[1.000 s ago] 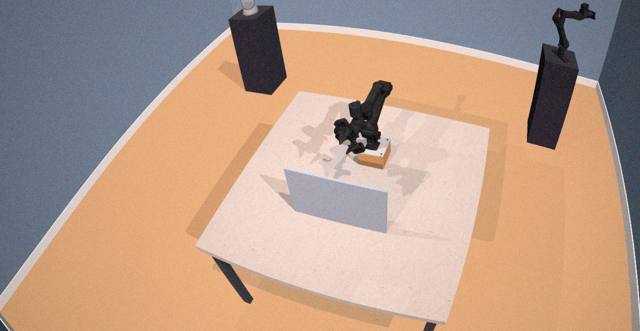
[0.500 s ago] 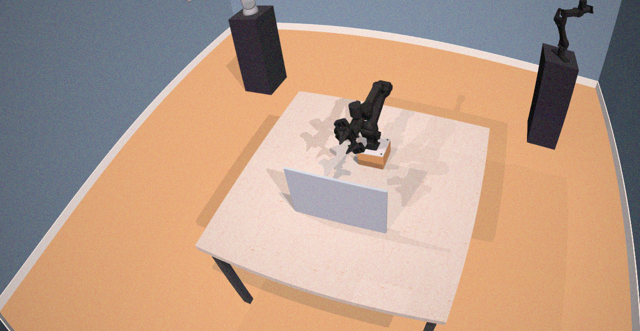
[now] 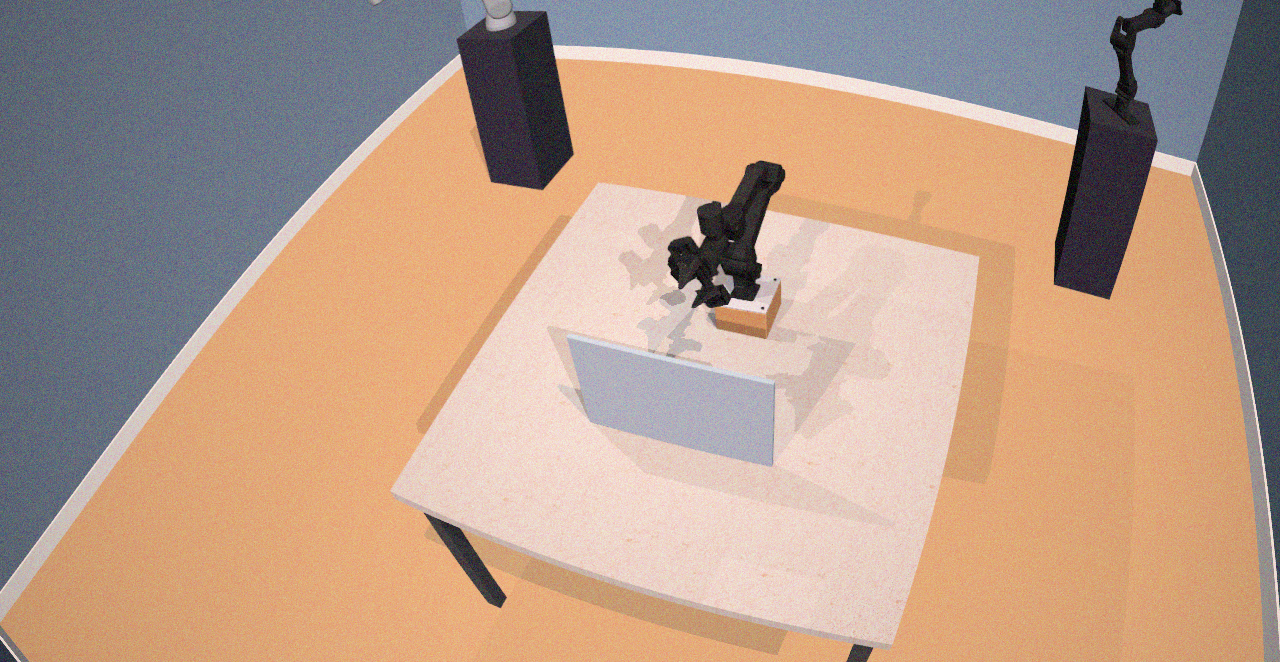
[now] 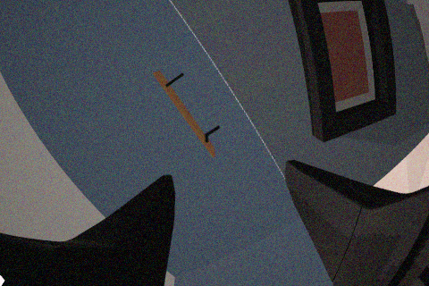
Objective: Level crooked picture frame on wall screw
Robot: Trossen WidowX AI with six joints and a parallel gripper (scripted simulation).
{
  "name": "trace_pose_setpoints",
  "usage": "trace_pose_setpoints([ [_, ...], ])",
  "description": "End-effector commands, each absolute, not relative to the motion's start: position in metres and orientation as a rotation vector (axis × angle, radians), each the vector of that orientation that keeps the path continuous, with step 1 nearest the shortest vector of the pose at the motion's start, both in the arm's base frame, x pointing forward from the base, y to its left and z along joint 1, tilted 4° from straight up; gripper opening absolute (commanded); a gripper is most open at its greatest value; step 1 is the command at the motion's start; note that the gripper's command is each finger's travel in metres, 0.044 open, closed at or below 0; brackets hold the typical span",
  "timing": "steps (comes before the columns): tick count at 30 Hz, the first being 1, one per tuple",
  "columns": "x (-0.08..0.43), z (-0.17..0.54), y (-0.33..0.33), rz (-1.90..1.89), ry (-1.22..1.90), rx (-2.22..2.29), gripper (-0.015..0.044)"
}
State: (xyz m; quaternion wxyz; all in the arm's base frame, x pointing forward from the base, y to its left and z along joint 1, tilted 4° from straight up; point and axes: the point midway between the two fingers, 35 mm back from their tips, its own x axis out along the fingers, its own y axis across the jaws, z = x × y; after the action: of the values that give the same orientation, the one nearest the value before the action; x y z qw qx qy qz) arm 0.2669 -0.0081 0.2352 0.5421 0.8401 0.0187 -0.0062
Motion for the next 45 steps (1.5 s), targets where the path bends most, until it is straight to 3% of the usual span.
trace_pose_setpoints([
  [1,0.2668,0.2349,-0.0075,-0.015,0.050,2.002,0.0260],
  [45,0.2682,0.2277,-0.0068,-0.014,0.045,1.975,0.0260],
])
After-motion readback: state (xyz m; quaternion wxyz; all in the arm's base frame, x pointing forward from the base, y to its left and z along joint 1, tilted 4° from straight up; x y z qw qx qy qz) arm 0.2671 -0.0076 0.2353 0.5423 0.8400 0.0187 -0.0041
